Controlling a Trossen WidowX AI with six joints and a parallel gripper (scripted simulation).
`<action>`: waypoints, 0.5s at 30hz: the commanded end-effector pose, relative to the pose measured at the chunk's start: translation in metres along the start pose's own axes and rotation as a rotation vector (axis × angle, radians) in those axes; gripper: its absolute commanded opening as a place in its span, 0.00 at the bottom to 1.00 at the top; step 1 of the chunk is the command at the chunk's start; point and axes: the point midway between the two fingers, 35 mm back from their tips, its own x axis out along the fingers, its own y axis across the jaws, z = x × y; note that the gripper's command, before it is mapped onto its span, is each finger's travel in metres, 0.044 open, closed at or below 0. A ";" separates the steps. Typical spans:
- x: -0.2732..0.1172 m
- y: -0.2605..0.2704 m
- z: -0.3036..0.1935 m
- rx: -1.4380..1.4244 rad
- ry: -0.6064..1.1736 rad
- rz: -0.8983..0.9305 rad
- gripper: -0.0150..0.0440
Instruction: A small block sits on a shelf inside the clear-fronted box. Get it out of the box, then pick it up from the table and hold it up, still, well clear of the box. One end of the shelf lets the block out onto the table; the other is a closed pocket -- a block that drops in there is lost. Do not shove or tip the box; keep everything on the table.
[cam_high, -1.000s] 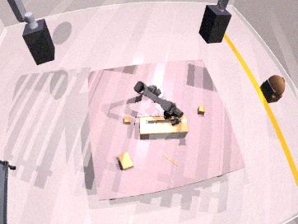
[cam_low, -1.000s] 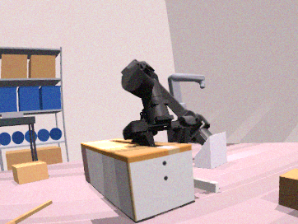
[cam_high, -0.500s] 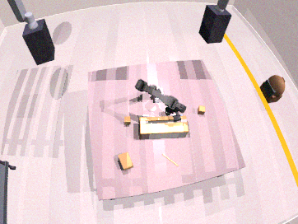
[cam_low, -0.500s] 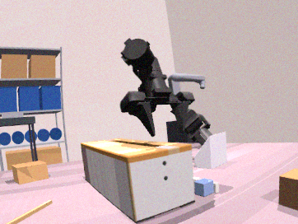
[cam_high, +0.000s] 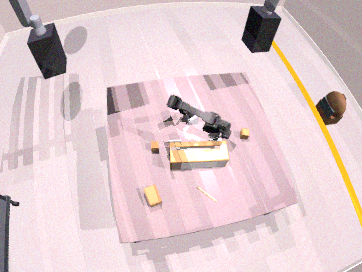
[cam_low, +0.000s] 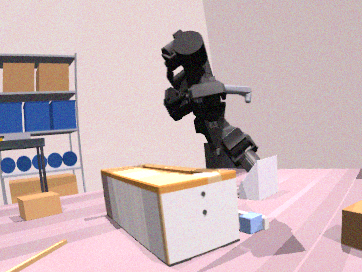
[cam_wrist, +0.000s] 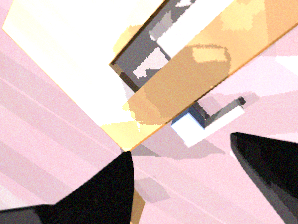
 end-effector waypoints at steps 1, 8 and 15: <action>0.003 0.003 -0.008 -0.511 -0.051 -0.044 0.74; 0.006 0.006 -0.020 -1.287 -0.090 -0.139 0.74; 0.008 0.010 -0.032 -2.053 -0.077 -0.282 0.74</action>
